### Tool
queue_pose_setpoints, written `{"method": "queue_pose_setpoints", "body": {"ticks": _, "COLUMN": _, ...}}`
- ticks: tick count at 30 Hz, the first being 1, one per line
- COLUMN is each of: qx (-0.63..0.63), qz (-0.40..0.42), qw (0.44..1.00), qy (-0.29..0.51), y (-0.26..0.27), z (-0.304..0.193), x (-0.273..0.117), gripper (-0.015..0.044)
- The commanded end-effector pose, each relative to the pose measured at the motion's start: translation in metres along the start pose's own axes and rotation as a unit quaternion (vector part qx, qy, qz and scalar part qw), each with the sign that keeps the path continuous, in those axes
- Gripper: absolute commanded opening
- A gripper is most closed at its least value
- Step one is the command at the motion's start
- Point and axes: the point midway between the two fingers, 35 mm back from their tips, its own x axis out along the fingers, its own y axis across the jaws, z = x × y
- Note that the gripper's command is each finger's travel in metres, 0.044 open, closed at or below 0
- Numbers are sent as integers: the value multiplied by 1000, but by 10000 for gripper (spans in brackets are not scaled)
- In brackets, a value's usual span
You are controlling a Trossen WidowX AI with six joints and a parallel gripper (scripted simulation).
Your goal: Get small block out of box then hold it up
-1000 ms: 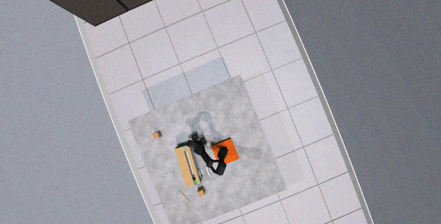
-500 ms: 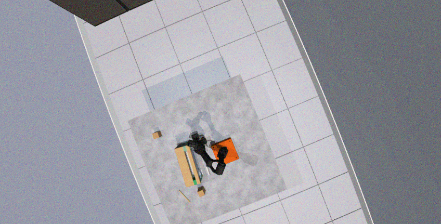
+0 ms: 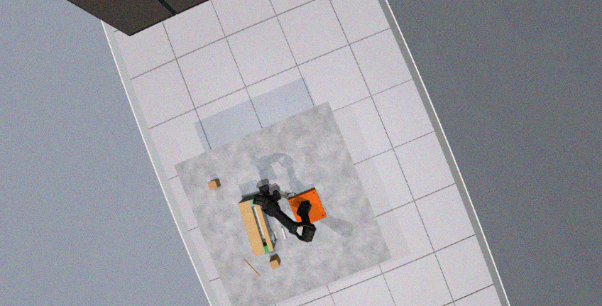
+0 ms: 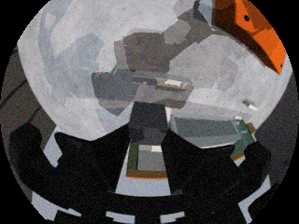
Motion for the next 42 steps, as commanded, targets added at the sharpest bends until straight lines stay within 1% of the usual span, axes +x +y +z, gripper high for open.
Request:
{"method": "queue_pose_setpoints", "body": {"ticks": 1, "qx": 17, "qz": 9, "qw": 1000, "qy": 1, "y": -3, "z": -5, "x": -11, "gripper": 0}}
{"method": "queue_pose_setpoints", "body": {"ticks": 11, "qx": 103, "qz": 49, "qw": 993, "qy": 17, "y": -23, "z": -21, "x": -55, "gripper": 0}}
{"method": "queue_pose_setpoints", "body": {"ticks": 21, "qx": 187, "qz": 79, "qw": 978, "qy": 47, "y": -42, "z": -26, "x": -98, "gripper": 0}}
{"method": "queue_pose_setpoints", "body": {"ticks": 42, "qx": 188, "qz": 80, "qw": 978, "qy": 48, "y": -42, "z": -26, "x": -99, "gripper": 0}}
